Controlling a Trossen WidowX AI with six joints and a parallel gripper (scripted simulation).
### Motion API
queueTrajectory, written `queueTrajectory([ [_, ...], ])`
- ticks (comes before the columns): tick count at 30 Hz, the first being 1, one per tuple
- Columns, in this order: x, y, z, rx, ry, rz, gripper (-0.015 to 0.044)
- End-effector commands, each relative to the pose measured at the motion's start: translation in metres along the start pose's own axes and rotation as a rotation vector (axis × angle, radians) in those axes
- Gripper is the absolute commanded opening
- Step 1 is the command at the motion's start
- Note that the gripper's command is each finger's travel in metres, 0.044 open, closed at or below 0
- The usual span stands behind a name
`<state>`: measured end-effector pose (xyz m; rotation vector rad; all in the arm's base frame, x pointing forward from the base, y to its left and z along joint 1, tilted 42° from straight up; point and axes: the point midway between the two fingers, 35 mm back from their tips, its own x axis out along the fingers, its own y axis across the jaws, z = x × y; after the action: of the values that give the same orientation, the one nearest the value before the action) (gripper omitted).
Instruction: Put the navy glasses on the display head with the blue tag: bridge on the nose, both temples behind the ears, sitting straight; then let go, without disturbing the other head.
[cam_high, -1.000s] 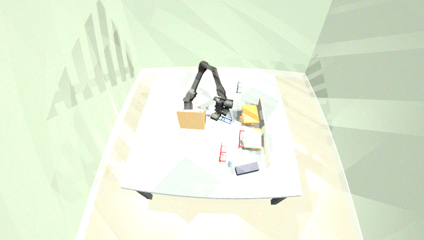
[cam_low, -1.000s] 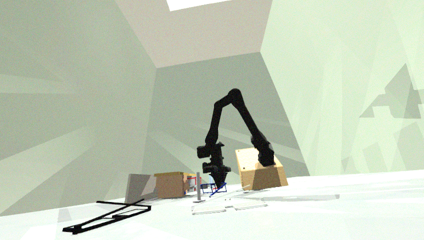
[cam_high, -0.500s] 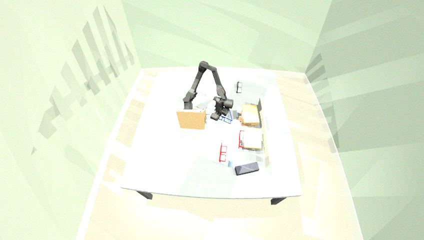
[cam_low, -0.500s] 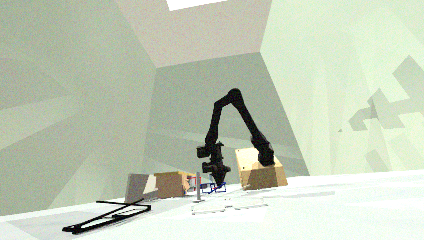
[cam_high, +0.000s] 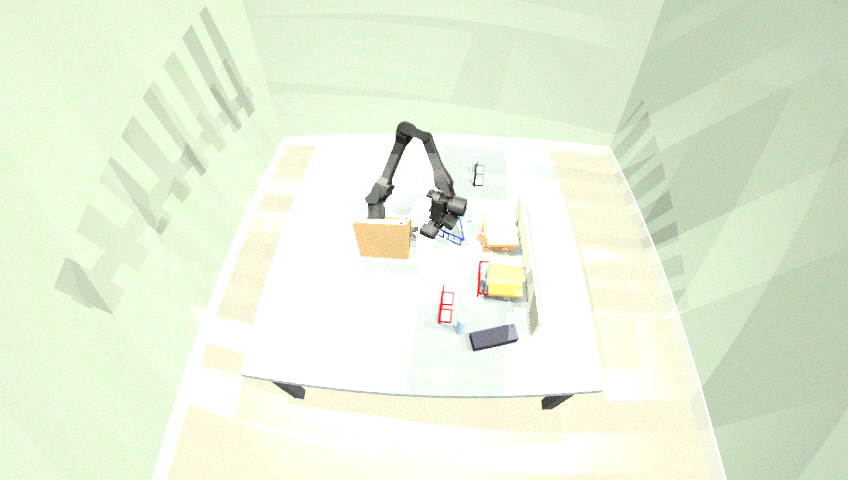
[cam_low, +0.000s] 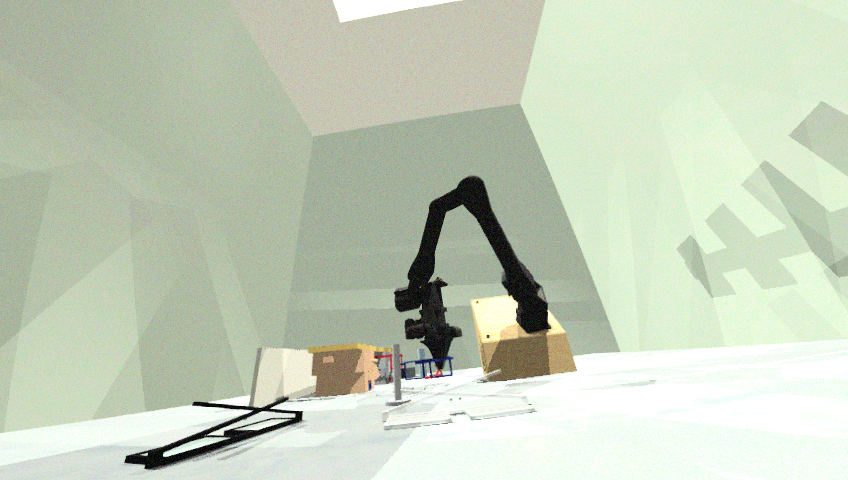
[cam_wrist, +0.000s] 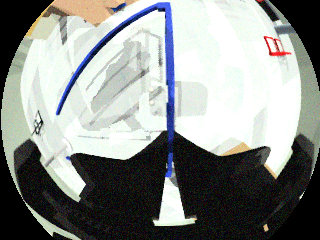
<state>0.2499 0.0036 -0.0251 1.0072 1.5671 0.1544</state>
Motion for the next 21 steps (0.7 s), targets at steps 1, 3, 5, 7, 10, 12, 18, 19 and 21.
queueTrajectory([
  [1,-0.027,0.001,0.006,-0.012,-0.022,-0.001,0.0],
  [3,-0.039,0.0,0.006,-0.012,-0.023,-0.002,0.0],
  [5,-0.052,0.0,0.006,-0.012,-0.023,-0.001,0.0],
  [7,-0.064,-0.001,0.006,-0.012,-0.022,0.0,0.0],
  [10,-0.082,-0.002,0.005,-0.012,-0.021,0.003,0.0],
  [12,-0.086,-0.002,0.004,-0.012,-0.02,0.004,0.0],
  [18,-0.087,0.0,0.005,-0.012,-0.021,0.002,0.0],
  [19,-0.087,0.003,0.004,-0.011,-0.022,0.0,0.0],
  [21,-0.087,0.011,0.003,-0.01,-0.024,-0.006,0.0],
])
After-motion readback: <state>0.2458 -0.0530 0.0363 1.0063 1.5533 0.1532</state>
